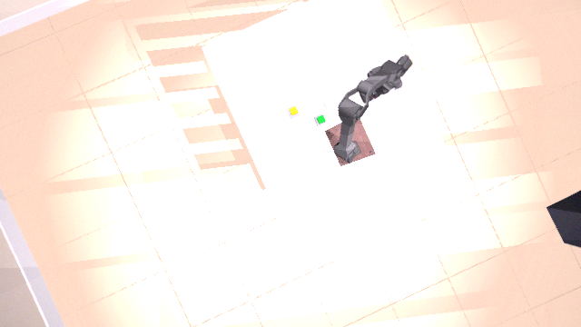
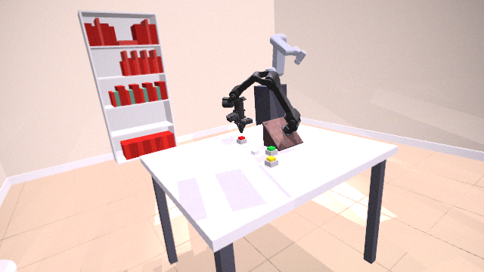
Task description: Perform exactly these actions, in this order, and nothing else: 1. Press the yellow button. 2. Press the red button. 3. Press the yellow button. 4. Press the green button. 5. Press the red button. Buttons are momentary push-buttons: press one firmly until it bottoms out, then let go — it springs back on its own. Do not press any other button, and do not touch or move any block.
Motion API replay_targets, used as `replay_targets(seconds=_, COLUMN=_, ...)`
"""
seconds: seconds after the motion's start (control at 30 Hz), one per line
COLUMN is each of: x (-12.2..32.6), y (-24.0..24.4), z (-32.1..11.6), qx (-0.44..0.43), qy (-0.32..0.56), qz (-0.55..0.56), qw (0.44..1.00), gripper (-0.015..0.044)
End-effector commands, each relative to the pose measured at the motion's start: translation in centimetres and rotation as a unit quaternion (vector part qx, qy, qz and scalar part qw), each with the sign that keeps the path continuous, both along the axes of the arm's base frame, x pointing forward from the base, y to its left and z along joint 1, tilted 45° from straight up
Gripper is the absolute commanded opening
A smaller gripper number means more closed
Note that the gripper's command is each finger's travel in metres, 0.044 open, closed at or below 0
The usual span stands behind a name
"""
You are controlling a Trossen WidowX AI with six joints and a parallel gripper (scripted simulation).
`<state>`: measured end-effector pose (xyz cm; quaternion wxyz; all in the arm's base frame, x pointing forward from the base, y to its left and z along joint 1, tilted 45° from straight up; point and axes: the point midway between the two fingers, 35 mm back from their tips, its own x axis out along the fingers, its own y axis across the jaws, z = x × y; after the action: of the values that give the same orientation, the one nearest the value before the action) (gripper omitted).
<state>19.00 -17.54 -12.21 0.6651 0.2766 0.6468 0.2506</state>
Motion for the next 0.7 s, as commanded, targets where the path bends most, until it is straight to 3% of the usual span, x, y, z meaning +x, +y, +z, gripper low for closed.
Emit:
replay_targets(seconds=0.0, x=0.2, y=0.4, z=-0.3, qx=-0.002, qy=-0.003, qz=-0.003, qw=1.0, gripper=0.002)
replay_targets(seconds=0.67, x=0.3, y=2.3, z=-2.3, qx=-0.002, qy=-0.003, qz=-0.003, qw=1.0, gripper=0.002)
